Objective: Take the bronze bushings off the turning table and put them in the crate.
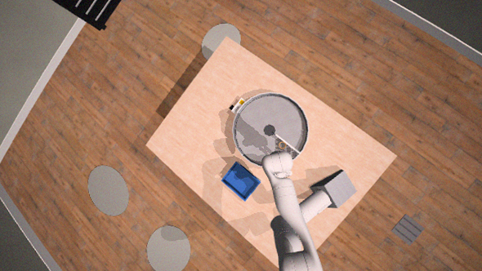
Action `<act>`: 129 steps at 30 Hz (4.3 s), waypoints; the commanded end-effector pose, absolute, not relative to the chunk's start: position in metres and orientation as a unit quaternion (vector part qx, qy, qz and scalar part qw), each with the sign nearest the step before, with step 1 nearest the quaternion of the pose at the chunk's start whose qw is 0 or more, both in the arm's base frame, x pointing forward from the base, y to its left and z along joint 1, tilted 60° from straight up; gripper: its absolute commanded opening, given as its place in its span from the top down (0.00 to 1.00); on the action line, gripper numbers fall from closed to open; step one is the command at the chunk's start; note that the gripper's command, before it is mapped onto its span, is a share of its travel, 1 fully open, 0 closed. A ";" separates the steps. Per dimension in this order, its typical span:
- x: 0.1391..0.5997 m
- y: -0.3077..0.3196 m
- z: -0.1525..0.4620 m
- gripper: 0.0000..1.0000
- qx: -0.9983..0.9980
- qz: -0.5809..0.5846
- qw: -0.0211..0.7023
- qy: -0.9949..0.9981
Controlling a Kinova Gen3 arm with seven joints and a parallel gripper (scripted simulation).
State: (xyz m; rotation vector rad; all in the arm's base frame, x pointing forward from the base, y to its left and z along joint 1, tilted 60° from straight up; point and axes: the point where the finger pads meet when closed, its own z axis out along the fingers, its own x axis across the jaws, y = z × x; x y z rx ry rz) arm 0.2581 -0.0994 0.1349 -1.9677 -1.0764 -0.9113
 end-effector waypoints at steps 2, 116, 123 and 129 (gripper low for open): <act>0.258 -0.100 0.135 0.55 -0.761 -0.352 0.352 -0.416; 0.269 -0.064 0.112 0.55 -0.762 -0.352 0.351 -0.415; 0.270 -0.061 0.110 0.55 -0.762 -0.352 0.351 -0.415; 0.270 -0.061 0.110 0.55 -0.762 -0.352 0.351 -0.415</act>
